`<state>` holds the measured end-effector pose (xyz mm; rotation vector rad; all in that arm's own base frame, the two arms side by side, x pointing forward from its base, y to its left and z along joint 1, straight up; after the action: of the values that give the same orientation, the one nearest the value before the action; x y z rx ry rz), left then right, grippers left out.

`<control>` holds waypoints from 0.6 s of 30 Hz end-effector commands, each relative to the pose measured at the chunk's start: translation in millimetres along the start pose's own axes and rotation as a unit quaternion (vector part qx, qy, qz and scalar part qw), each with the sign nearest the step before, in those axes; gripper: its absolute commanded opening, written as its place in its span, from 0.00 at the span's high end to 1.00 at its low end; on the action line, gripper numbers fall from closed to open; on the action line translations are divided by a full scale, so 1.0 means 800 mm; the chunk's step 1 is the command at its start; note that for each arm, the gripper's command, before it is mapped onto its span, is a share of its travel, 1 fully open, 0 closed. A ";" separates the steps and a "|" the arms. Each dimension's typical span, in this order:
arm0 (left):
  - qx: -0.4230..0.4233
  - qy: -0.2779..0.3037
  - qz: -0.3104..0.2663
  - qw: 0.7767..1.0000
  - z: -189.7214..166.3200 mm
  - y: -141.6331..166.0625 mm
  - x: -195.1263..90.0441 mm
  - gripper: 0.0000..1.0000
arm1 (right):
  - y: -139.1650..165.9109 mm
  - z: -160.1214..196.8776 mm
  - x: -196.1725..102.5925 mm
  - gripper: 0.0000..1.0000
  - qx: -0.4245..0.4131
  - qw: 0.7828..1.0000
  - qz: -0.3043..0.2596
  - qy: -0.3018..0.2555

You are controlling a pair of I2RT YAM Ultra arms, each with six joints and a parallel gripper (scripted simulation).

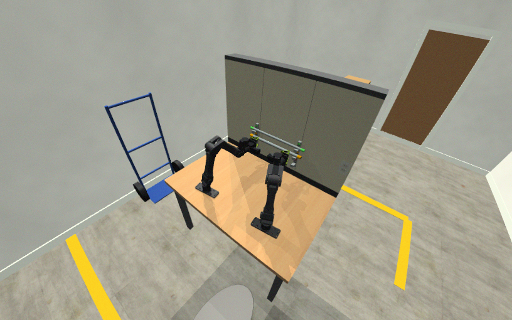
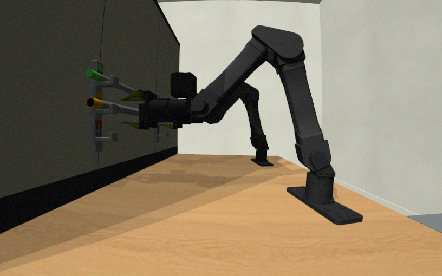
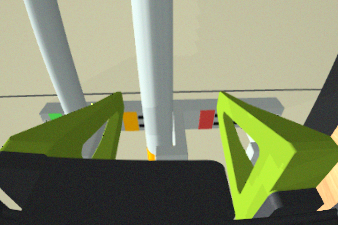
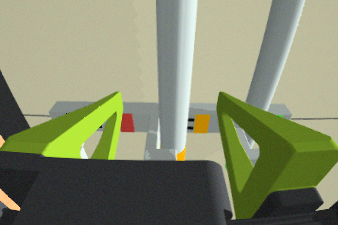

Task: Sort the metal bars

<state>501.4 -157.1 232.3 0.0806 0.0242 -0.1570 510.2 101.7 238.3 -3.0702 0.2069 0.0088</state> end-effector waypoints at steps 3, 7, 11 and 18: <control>-0.004 -0.015 0.000 1.000 0.015 -0.003 -0.015 0.31 | 0.000 -0.007 -0.017 0.30 0.003 1.000 0.000 0.005; -0.004 -0.015 0.000 1.000 0.015 -0.003 -0.018 0.31 | 0.000 -0.007 -0.020 0.30 0.003 1.000 0.000 0.005; -0.004 -0.015 0.000 1.000 0.015 -0.003 -0.024 0.31 | 0.000 -0.007 -0.026 0.30 0.003 1.000 0.000 0.005; -0.004 -0.015 0.000 1.000 0.014 -0.003 -0.035 0.31 | 0.000 -0.007 -0.037 0.30 0.003 1.000 0.000 0.005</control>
<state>481.8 -154.7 232.5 0.0813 0.0251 -0.1585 490.8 104.8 237.3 -3.0722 0.2063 0.0144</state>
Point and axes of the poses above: on each arm, the point where the finger pads meet when closed, its own x axis out along the fingers, its own z axis across the jaws, y = z × x, the point moved 2 cm from there along -x, back along the fingers, and after that the axes turned 4 degrees about x, right-handed, at the moved point
